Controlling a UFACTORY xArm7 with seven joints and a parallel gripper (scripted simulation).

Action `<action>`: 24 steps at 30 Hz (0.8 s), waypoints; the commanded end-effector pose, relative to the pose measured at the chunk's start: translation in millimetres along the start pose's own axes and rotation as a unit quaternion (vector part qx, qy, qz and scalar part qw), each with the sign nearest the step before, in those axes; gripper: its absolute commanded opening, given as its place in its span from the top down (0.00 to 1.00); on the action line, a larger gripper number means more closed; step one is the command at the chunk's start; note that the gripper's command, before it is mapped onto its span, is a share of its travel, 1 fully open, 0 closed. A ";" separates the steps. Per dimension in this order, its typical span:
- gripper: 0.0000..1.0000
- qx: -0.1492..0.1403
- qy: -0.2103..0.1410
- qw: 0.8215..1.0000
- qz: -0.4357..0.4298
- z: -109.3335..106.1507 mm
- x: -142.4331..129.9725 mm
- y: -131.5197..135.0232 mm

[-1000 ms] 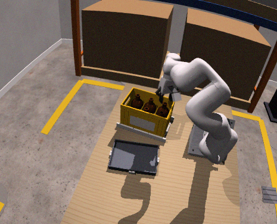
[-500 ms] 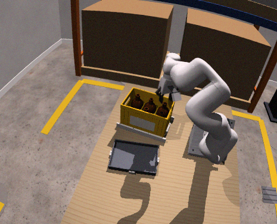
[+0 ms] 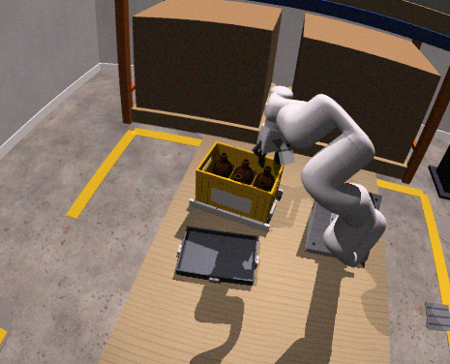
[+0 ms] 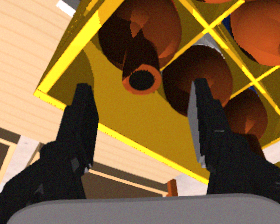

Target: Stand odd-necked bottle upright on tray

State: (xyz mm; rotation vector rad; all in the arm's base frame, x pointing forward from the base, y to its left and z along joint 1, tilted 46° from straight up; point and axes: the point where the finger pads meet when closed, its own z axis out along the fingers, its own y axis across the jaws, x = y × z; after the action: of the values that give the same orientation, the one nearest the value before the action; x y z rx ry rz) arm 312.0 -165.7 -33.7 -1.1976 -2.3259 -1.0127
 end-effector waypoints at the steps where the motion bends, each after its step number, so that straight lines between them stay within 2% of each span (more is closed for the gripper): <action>1: 0.35 0.000 -0.002 1.000 0.000 -1.3 -1.1 -0.2; 24: 0.35 0.000 -0.002 1.000 0.000 16.4 -1.2 -0.2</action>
State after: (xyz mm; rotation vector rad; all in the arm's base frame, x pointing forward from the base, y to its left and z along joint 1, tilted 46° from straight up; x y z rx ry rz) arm 312.3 -156.0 -43.0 -1.1974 -2.3257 -1.0127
